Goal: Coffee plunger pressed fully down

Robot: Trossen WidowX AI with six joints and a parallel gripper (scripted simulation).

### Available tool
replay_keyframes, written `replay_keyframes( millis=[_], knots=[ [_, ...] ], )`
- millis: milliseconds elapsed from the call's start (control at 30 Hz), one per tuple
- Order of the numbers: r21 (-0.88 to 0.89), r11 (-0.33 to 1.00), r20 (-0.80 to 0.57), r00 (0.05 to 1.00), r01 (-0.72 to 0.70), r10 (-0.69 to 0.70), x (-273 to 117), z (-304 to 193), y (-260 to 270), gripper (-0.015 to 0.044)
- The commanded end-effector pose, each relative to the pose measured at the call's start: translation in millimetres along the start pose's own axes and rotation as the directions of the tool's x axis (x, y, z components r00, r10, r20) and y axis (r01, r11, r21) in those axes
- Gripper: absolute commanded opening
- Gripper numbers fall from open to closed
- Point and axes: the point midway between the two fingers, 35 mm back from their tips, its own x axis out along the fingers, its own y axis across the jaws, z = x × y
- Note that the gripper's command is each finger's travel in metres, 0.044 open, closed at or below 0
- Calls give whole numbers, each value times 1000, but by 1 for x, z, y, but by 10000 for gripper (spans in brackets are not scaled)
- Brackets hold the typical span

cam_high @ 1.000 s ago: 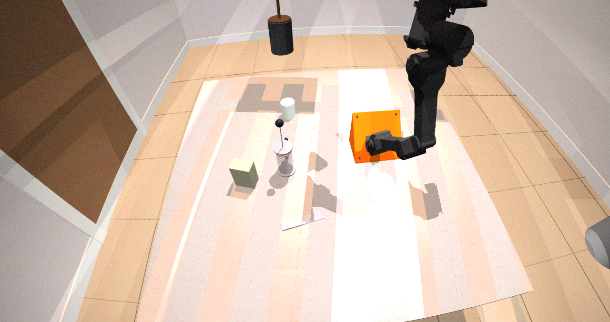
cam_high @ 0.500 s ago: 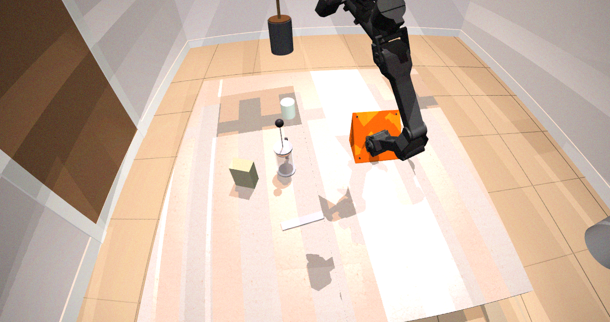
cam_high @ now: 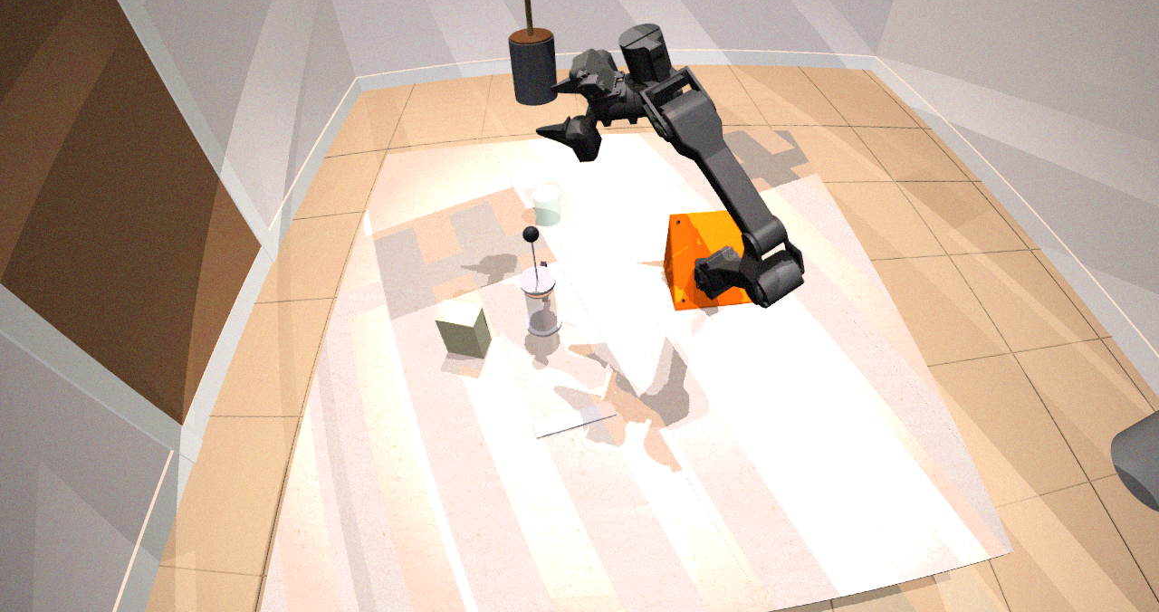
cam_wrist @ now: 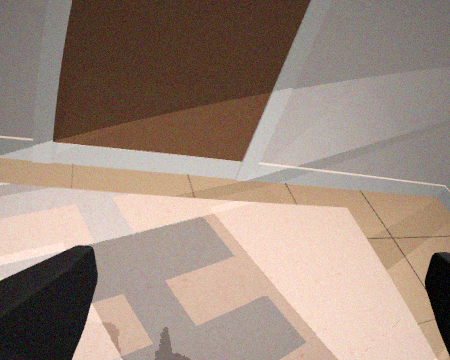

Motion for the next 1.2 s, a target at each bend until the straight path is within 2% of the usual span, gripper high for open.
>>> replay_keyframes(
  millis=[0, 100, 167, 533, 1167],
  knots=[
    [55, 958, -110, 952, -281, 285, 19, -55, 41, 440],
    [118, 886, -129, 877, -449, 462, 22, -84, 70, 440],
    [134, 864, -128, 856, -486, 501, 23, -88, 78, 440],
    [131, 861, -126, 854, -491, 505, 40, -141, 97, 440],
    [128, 862, -131, 853, -490, 505, 60, -144, 108, 440]
  ],
)
